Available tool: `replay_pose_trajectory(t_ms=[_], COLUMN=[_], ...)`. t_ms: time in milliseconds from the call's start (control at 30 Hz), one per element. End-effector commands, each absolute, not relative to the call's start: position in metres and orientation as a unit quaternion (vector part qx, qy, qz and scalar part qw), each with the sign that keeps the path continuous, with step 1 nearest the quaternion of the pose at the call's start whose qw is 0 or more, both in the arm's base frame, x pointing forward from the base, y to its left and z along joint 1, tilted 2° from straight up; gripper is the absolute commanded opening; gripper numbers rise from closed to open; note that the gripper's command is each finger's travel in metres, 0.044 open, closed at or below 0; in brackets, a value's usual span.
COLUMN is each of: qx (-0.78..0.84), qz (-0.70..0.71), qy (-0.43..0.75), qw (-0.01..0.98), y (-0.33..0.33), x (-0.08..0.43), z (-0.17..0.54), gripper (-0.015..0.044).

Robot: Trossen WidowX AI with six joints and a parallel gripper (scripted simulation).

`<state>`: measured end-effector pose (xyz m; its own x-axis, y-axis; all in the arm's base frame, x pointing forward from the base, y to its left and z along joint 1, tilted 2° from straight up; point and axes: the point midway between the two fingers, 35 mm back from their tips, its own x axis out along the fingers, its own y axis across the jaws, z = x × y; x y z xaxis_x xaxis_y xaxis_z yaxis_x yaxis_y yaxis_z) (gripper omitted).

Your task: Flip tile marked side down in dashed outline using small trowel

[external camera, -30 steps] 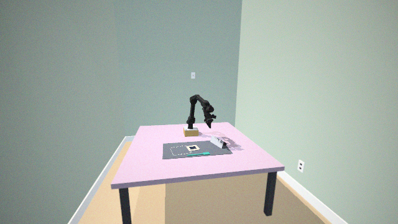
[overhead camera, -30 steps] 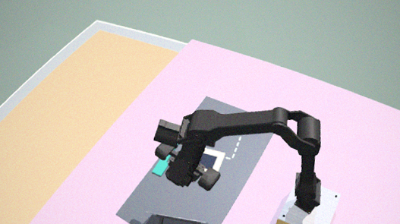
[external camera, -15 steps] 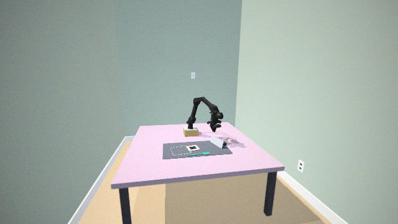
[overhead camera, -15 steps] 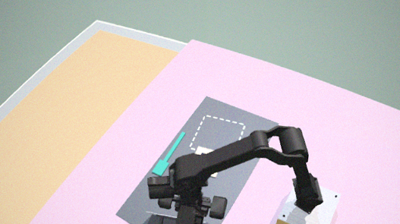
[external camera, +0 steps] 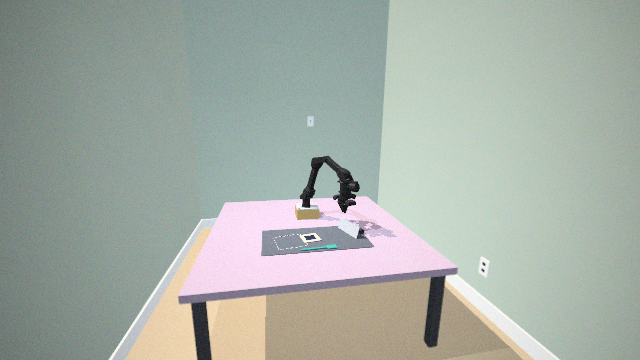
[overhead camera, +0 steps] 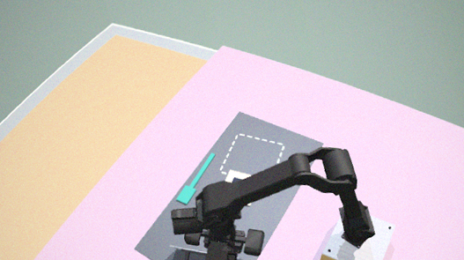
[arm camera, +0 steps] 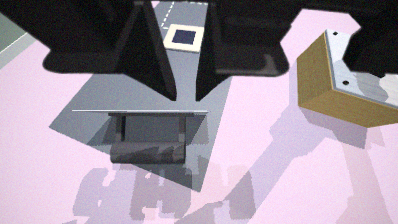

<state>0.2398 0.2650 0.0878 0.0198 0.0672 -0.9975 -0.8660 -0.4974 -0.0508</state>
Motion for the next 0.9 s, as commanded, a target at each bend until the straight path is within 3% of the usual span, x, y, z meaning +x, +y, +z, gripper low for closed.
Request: replay_pose_trajectory(t_ms=[0,867], qx=[-0.606,-0.609], qz=[0.617,0.617], qy=[0.330,0.333], qw=[0.377,0.370], y=[0.266,0.268], x=[0.239,0.238], z=[0.083,0.051], gripper=[0.0100,0.0100])
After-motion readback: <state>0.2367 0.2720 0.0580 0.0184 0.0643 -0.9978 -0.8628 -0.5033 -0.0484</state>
